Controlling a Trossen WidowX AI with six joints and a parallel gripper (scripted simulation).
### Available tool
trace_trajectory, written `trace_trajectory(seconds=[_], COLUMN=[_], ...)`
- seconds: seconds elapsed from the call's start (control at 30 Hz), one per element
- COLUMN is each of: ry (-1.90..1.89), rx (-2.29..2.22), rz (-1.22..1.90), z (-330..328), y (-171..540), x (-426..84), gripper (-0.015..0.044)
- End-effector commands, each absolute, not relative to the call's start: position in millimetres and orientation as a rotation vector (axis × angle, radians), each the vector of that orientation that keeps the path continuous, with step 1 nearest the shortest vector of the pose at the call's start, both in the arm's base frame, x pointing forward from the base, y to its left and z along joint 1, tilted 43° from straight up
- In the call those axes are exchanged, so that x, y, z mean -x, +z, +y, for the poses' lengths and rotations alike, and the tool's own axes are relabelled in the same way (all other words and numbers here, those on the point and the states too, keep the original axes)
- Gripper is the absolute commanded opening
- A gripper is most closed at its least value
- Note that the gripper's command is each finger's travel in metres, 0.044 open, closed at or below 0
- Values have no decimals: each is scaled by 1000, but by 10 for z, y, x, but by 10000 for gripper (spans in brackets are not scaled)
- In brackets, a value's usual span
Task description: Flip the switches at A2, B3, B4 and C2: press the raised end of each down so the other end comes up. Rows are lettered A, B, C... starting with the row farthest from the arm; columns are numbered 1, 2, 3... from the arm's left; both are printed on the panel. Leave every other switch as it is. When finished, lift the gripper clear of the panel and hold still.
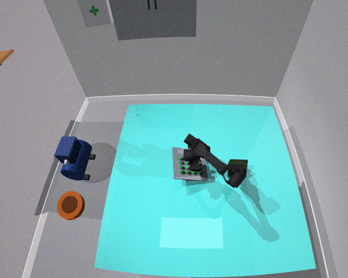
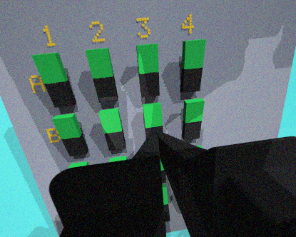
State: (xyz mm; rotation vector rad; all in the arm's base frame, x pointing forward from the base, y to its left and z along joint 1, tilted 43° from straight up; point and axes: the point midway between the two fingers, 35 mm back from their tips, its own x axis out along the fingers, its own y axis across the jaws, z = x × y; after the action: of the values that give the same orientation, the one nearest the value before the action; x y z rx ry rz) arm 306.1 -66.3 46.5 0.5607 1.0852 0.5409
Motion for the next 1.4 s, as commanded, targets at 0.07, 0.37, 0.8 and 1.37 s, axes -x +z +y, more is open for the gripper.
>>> trace_trajectory(seconds=[0.07, 0.37, 0.8, 1.37], ry=[542, 549, 557, 559], rx=[-565, -559, -551, -551], rz=[1083, 1111, 1131, 1132], z=[-652, -1086, -1131, -979], y=[461, 891, 542, 393], x=[-3066, -2849, -3182, -3261], gripper=[0, 0, 0, 0])
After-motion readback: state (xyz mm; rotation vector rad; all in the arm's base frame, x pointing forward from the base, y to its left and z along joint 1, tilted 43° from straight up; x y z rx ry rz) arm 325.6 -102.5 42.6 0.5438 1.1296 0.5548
